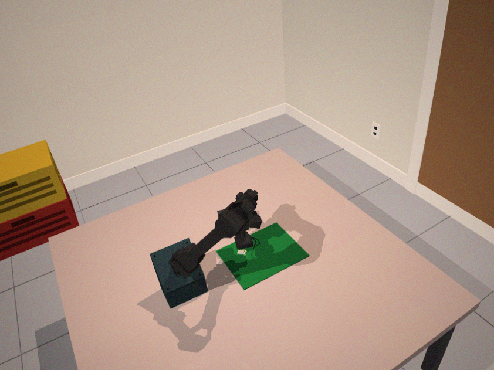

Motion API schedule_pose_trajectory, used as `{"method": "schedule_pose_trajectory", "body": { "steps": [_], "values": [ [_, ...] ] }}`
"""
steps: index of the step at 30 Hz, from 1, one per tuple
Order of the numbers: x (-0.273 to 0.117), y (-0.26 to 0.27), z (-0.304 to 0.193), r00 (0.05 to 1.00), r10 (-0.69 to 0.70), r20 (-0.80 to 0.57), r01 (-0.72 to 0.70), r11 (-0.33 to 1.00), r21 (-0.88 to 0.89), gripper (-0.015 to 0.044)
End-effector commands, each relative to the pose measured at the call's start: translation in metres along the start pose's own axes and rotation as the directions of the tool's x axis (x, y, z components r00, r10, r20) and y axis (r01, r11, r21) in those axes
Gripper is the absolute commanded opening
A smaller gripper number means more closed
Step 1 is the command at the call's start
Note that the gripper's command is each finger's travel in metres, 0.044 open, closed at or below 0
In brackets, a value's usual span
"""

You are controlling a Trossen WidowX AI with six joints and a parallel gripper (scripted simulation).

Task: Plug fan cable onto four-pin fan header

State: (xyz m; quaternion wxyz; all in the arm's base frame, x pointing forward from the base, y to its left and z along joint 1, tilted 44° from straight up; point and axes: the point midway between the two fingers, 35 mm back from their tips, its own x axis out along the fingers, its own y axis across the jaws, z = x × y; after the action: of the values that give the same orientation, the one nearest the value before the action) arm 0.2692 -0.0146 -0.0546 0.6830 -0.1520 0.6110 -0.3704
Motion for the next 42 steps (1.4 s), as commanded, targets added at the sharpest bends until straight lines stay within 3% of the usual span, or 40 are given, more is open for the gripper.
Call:
{"method": "schedule_pose_trajectory", "body": {
  "steps": [1, 10, 37, 42],
  "values": [
    [0.0, 0.007, -0.002, 1.0, 0.003, -0.004, -0.002, 0.992, 0.13, 0.0],
    [0.002, 0.018, -0.004, 1.0, 0.001, -0.003, 0.0, 0.926, 0.376, 0.0],
    [-0.001, 0.021, -0.011, 1.0, 0.001, -0.004, 0.0, 0.923, 0.384, 0.0],
    [0.022, 0.021, -0.012, 1.0, 0.0, -0.003, 0.001, 0.924, 0.383, 0.0]
  ]
}}
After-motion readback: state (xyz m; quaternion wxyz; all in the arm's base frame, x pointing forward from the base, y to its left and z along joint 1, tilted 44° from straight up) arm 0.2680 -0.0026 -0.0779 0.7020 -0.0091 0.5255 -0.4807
